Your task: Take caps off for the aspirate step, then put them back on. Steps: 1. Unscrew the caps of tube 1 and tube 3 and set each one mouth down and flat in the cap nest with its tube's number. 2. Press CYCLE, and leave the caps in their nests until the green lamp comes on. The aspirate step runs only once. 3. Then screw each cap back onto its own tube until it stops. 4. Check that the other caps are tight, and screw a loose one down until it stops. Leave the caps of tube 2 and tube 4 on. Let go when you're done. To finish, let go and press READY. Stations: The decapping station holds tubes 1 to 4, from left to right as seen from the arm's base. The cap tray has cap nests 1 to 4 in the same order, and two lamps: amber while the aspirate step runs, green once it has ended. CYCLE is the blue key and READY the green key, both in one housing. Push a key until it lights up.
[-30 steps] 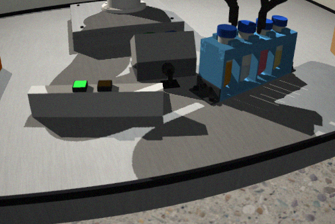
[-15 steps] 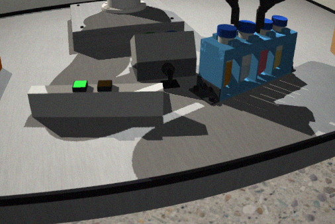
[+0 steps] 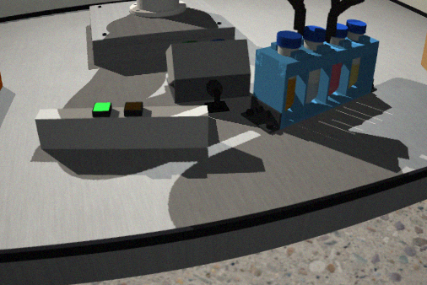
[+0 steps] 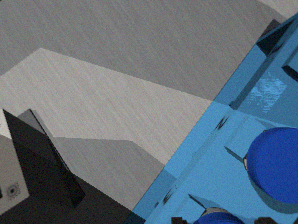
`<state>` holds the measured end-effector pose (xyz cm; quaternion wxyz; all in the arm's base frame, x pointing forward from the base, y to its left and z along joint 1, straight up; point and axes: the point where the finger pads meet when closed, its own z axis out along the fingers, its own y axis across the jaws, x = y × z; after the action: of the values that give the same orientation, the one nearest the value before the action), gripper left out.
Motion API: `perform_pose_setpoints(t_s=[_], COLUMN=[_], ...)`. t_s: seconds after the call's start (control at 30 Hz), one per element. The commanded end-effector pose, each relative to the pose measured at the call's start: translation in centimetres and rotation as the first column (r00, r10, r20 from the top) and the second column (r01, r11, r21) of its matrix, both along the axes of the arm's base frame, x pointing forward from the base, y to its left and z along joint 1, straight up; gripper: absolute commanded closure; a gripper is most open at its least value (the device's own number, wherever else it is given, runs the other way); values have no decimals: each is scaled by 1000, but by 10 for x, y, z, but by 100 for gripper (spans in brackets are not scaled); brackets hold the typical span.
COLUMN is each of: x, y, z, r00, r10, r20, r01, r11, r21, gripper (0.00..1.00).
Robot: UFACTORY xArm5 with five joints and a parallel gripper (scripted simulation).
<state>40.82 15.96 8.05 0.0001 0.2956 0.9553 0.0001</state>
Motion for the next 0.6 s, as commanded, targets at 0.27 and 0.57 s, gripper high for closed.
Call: perform_pose_setpoints(t_s=[0.27, 0.57], x=[1, 1], y=[1, 1], z=[1, 1], r00=[849, 636], r10=[-529, -772], r20=[2, 1], r01=[529, 772], r11=[849, 636], r21=[4, 4], gripper=[100, 100])
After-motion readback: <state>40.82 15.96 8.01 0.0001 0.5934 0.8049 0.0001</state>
